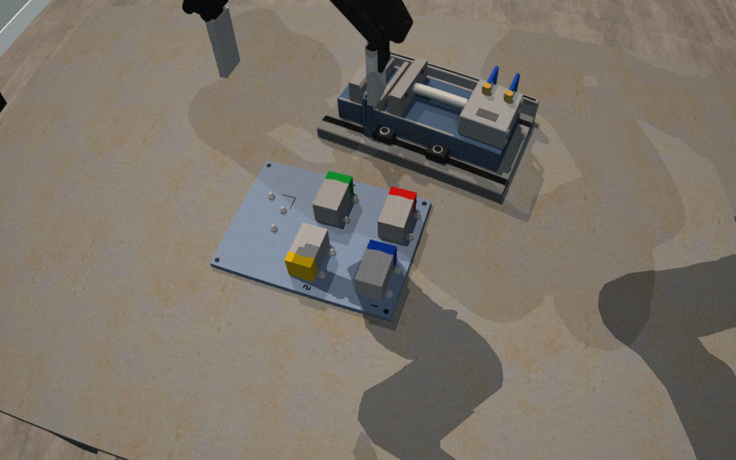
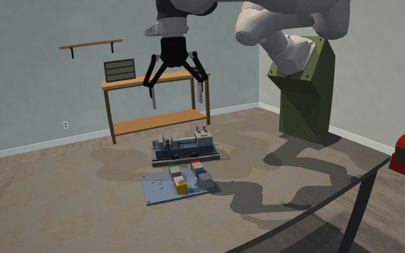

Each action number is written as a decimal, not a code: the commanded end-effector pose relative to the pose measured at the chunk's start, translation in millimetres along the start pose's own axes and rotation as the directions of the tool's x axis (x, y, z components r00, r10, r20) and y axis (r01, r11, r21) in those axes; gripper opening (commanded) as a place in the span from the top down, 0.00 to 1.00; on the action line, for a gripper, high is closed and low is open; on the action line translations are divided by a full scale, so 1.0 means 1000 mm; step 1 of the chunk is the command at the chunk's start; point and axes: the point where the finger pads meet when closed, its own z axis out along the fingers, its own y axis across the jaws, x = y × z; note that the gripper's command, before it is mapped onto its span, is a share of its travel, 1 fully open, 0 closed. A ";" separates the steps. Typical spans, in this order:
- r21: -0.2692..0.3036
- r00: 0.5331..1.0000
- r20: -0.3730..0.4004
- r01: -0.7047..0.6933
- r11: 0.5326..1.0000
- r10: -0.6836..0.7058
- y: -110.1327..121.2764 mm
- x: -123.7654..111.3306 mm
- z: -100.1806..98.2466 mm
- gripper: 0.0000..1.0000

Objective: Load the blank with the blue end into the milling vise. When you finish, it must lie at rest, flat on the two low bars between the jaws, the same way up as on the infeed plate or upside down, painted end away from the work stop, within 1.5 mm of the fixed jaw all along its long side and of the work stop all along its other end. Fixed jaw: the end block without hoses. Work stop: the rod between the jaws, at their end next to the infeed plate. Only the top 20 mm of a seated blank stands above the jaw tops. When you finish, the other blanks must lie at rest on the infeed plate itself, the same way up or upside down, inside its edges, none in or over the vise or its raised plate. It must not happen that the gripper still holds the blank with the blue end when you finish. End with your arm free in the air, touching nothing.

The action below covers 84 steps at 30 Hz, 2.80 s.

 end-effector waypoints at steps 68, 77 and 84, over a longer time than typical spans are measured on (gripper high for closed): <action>0.000 1.000 0.001 0.004 1.000 -0.004 0.001 0.000 0.035 0.00; 0.000 1.000 0.002 0.007 1.000 -0.007 0.001 0.001 0.059 0.00; -0.005 1.000 0.002 0.001 1.000 -0.001 0.003 0.001 0.082 0.00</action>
